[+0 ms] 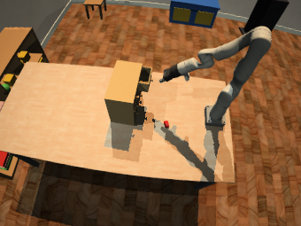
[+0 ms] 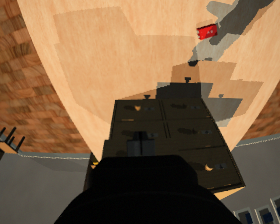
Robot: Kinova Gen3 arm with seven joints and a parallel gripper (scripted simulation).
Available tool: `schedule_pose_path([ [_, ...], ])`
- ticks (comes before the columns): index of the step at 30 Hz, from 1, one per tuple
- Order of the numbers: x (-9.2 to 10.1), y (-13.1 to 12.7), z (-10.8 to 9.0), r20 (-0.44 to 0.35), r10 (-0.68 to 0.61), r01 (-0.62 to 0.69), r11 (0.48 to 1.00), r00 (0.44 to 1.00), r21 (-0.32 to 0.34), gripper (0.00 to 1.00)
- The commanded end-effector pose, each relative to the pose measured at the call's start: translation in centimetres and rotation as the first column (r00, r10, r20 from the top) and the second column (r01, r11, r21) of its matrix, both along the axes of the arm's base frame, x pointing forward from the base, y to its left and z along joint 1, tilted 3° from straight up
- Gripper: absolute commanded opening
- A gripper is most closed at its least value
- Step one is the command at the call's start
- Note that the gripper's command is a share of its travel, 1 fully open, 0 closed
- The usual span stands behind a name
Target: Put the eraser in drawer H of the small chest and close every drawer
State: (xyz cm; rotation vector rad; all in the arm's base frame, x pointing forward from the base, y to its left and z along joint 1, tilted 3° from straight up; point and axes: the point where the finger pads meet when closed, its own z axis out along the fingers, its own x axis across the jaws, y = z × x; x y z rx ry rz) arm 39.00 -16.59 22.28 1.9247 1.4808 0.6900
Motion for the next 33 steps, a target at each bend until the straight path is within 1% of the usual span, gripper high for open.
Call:
schedule_pose_path([
  [1,0.03,-0.02,0.06,0.001,0.000,0.000,1.000,1.000,-0.001,0.00],
  [21,0.10,-0.03,0.06,0.001,0.000,0.000,1.000,1.000,-0.001,0.00],
  [33,0.61,-0.16,0.08,0.001,0.000,0.000,1.000,1.000,-0.001,0.00],
])
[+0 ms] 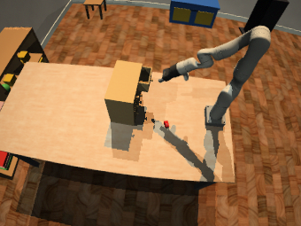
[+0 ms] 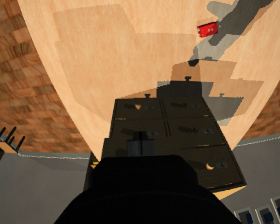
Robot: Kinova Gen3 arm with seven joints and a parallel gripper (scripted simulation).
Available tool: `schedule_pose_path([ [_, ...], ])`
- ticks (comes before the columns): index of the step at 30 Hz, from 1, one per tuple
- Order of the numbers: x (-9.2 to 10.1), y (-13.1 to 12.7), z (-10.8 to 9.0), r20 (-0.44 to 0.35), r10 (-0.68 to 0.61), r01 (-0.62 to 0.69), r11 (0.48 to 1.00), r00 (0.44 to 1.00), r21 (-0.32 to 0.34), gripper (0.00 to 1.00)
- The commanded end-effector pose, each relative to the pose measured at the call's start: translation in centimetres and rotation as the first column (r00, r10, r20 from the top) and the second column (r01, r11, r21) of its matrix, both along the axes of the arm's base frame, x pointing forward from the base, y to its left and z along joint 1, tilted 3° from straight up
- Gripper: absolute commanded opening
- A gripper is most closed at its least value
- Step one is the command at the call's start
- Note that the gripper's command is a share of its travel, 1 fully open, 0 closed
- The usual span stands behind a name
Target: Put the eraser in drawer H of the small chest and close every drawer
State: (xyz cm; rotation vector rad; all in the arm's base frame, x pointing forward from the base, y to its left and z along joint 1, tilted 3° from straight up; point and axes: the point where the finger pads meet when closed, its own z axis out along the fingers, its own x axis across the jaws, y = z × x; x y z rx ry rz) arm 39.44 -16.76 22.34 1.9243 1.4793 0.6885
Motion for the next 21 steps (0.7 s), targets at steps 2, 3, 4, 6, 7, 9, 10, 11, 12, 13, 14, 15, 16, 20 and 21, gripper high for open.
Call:
schedule_pose_path([
  [2,0.3,0.0,0.0,0.001,0.001,-0.001,1.000,1.000,0.001,0.00],
  [3,0.3,0.0,0.0,0.001,0.001,-0.001,1.000,1.000,0.001,0.00],
  [4,0.3,0.0,0.0,0.001,0.001,-0.001,1.000,1.000,0.001,0.00],
  [6,0.5,-0.1,0.0,0.001,0.001,-0.001,1.000,1.000,0.001,0.00],
  [7,0.6,-0.1,0.0,0.001,0.001,-0.001,1.000,1.000,0.001,0.00],
  [9,0.8,-0.1,0.0,0.001,0.001,-0.001,1.000,1.000,0.001,0.00],
  [10,0.9,-0.2,0.0,0.001,0.001,-0.001,1.000,1.000,0.001,0.00],
  [11,1.0,-0.2,0.0,0.001,0.001,-0.001,1.000,1.000,0.001,0.00],
  [12,1.1,-0.2,0.1,0.001,0.001,-0.001,1.000,1.000,0.001,0.00],
  [13,1.2,-0.3,0.1,0.001,0.001,-0.001,1.000,1.000,0.001,0.00],
  [14,1.3,-0.3,0.1,0.001,0.001,-0.001,1.000,1.000,0.001,0.00],
  [15,1.5,-0.3,0.1,0.001,0.001,-0.001,1.000,1.000,0.001,0.00],
  [16,1.6,-0.4,0.1,0.001,0.001,-0.001,1.000,1.000,0.001,0.00],
  [20,2.0,-0.5,0.1,0.001,0.001,-0.001,1.000,1.000,0.001,0.00],
  [21,2.0,-0.5,0.1,0.001,0.001,-0.001,1.000,1.000,0.001,0.00],
])
